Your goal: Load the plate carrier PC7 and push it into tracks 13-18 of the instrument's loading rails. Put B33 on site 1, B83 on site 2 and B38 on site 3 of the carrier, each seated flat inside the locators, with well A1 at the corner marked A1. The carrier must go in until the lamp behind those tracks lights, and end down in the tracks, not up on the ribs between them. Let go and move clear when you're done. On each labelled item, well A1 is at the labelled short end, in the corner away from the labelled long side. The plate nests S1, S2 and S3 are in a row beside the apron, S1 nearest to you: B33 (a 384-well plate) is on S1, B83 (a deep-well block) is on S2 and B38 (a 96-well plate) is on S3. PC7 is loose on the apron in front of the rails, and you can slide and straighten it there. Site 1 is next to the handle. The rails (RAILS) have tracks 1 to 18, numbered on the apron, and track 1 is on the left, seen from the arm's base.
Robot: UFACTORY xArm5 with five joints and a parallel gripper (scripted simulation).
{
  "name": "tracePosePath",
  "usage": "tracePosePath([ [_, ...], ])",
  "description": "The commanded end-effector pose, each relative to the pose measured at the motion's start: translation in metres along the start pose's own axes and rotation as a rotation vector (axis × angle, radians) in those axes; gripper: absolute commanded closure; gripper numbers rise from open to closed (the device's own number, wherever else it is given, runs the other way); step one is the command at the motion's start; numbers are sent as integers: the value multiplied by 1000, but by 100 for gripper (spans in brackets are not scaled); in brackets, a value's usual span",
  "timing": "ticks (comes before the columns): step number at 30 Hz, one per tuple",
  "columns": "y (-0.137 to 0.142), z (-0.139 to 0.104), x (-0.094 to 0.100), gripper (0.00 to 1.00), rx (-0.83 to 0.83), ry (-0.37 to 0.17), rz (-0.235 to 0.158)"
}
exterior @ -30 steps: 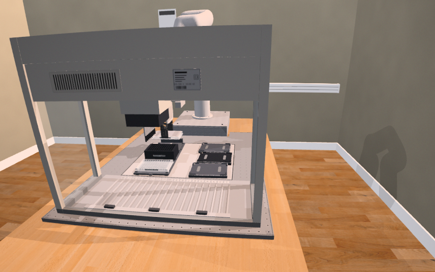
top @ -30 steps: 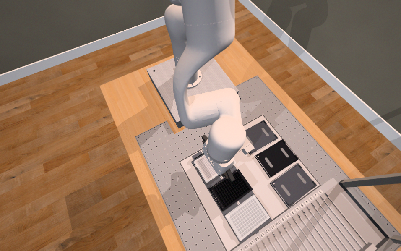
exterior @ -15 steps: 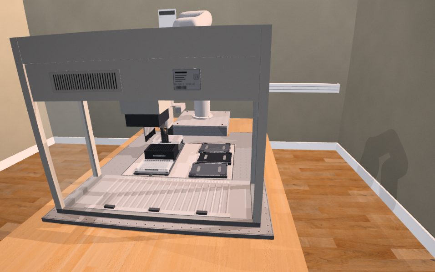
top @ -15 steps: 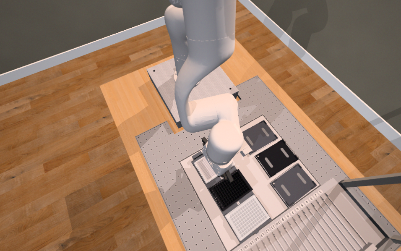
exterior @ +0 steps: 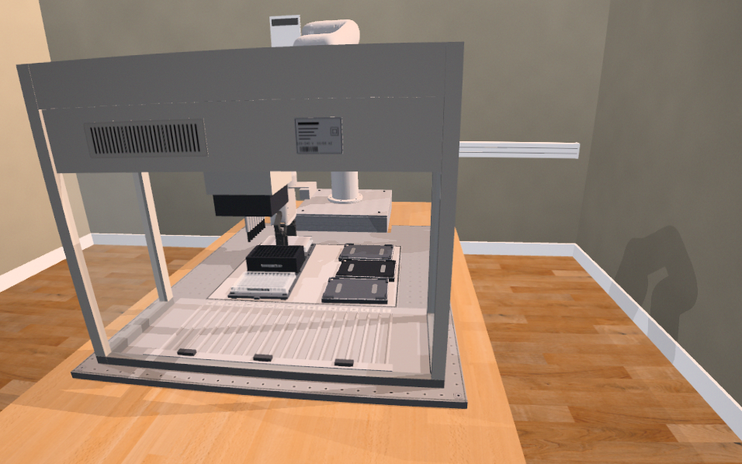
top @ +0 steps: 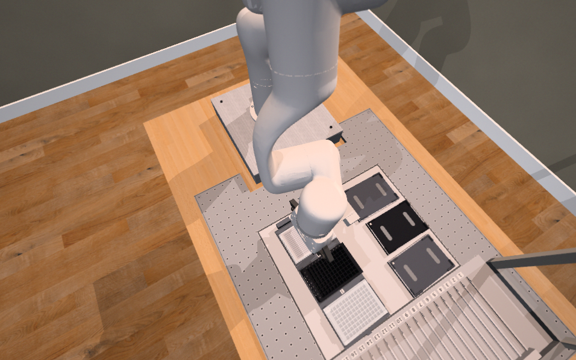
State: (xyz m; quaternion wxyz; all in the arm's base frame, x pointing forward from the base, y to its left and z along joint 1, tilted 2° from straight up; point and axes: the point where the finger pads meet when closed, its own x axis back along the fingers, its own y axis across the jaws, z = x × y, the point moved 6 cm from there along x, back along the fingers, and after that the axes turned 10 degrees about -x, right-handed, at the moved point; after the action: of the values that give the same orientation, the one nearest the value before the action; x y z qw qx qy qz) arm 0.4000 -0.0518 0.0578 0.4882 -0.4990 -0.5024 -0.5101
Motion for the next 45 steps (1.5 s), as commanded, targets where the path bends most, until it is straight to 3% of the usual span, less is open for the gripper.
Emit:
tracePosePath([
  [1,1,-1,0,100,0,13,-5],
  [45,1,-1,-10,100,0,13,-5],
])
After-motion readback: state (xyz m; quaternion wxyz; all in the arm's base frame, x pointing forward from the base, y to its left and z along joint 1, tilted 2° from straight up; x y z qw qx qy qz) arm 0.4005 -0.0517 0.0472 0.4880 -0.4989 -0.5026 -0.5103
